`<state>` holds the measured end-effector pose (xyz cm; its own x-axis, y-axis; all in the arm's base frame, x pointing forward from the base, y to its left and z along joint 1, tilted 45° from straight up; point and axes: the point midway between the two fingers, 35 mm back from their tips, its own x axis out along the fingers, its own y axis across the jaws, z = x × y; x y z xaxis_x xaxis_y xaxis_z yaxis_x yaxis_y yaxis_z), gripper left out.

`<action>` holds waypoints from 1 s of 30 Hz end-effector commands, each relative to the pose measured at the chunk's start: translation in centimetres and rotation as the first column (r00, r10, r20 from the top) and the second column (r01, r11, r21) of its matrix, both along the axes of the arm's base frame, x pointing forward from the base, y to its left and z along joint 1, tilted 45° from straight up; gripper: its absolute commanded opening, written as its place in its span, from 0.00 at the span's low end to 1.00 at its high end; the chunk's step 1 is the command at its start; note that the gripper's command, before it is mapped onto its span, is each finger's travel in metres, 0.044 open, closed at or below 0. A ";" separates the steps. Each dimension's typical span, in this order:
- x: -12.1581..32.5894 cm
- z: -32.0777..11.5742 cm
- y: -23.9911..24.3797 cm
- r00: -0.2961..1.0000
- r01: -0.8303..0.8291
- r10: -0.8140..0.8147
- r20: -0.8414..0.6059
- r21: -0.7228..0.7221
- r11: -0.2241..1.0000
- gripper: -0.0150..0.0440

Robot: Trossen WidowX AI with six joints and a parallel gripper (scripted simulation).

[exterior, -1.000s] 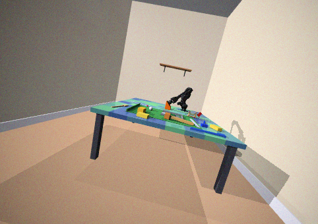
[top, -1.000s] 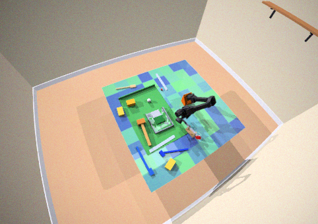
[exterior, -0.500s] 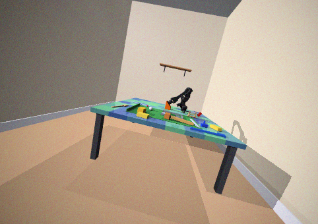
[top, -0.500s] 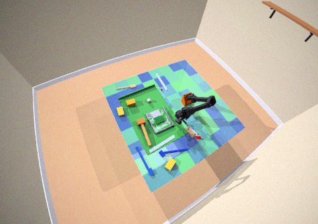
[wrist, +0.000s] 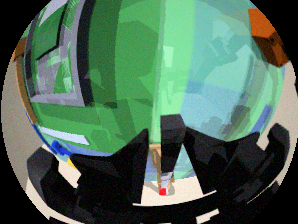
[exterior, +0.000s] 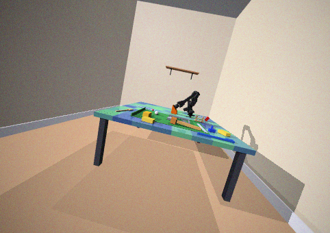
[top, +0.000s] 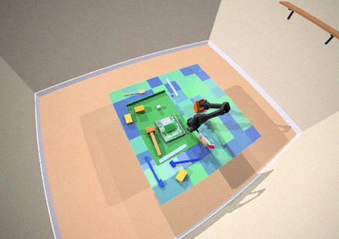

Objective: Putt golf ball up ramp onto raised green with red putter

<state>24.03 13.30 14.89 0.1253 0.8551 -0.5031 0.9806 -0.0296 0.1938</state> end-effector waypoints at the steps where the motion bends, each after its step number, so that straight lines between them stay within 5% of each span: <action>1: 0.0 0.0 0.0 1.000 -0.001 0.001 0.002 0.000 1.000 0.42; 3: 0.0 0.0 0.0 1.000 -0.001 0.001 0.002 0.000 1.000 0.33; 10: 0.0 0.1 -0.1 1.000 -0.001 0.001 0.002 -0.001 1.000 0.25; 30: -0.9 5.0 -5.5 1.000 0.002 -0.002 -0.009 -0.025 1.000 0.25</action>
